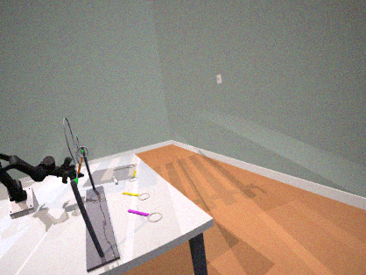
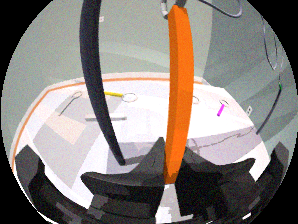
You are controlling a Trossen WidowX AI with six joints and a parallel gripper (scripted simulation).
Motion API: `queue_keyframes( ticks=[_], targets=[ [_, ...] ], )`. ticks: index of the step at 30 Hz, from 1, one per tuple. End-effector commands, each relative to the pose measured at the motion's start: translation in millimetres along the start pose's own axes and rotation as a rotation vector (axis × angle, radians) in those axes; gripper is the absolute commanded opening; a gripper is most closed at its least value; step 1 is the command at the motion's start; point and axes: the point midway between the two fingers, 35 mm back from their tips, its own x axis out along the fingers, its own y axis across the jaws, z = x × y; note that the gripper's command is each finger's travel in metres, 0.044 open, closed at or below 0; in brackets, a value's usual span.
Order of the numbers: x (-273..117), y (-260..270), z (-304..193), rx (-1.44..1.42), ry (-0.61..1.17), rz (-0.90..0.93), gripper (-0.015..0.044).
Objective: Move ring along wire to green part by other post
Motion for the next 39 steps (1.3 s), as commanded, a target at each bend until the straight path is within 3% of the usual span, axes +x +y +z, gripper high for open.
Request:
queue_keyframes(
  ticks=[1, 39],
  targets=[
    [-0.9, 4.7, 0.2, 0.005, 0.000, -0.002, -0.0150],
    [7.2, 7.8, -19.7, 0.004, -0.001, -0.002, -0.0150]
  ],
)
